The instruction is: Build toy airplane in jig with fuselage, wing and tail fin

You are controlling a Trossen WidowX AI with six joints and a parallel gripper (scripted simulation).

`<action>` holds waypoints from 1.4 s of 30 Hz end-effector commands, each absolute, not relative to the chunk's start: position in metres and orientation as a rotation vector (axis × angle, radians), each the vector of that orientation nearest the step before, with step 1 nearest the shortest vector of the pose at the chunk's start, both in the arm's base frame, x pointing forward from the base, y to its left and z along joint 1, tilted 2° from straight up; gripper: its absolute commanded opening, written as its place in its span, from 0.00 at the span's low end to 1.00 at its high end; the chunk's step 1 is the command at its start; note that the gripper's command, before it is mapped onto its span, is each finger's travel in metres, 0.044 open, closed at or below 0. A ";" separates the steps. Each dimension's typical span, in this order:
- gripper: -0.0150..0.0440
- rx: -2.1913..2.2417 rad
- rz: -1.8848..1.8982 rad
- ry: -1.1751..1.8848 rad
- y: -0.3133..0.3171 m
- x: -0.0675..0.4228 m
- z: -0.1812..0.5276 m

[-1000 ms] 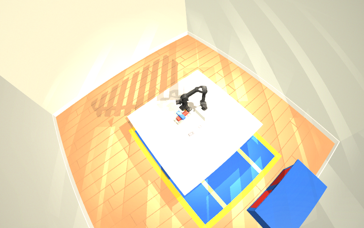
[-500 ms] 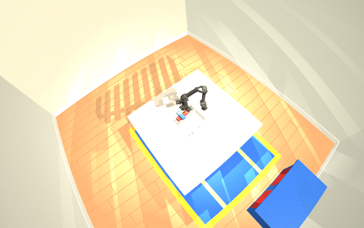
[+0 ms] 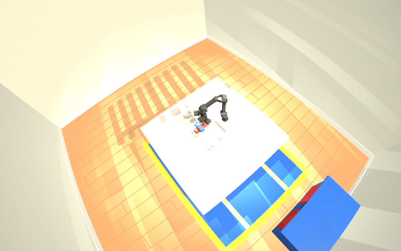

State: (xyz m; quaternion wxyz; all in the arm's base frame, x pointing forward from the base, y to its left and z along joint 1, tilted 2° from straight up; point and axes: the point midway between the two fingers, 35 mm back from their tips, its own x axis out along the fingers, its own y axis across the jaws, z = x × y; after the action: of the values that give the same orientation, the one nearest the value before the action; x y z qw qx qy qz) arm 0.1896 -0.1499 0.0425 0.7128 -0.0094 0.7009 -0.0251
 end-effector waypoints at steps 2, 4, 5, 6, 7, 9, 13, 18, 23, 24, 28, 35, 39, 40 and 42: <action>0.37 -0.022 -0.049 1.556 -0.149 0.189 0.033; 0.37 -0.022 -0.049 1.556 -0.149 0.189 0.030; 0.37 -0.022 -0.049 1.556 -0.149 0.189 0.028; 0.37 -0.022 -0.049 1.556 -0.149 0.189 0.026; 0.37 -0.022 -0.049 1.556 -0.149 0.189 0.025; 0.37 -0.022 -0.049 1.556 -0.149 0.188 0.022; 0.37 -0.022 -0.049 1.556 -0.149 0.188 0.019; 0.37 -0.020 -0.054 1.556 -0.150 0.189 0.021; 0.25 -0.020 -0.054 1.556 -0.150 0.189 0.021; 0.25 -0.020 -0.054 1.556 -0.150 0.189 0.021; 0.39 -0.020 -0.054 1.556 -0.150 0.189 0.021; 0.69 -0.020 -0.054 1.556 -0.150 0.189 0.021; 0.69 -0.020 -0.054 1.556 -0.150 0.189 0.021; 0.69 -0.020 -0.054 1.556 -0.150 0.189 0.021; 0.69 -0.020 -0.054 1.556 -0.150 0.189 0.021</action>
State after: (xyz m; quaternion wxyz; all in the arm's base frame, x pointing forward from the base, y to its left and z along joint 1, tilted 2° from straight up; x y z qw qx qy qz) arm 0.1887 -0.1499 0.0212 0.7120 -0.0088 0.7017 -0.0245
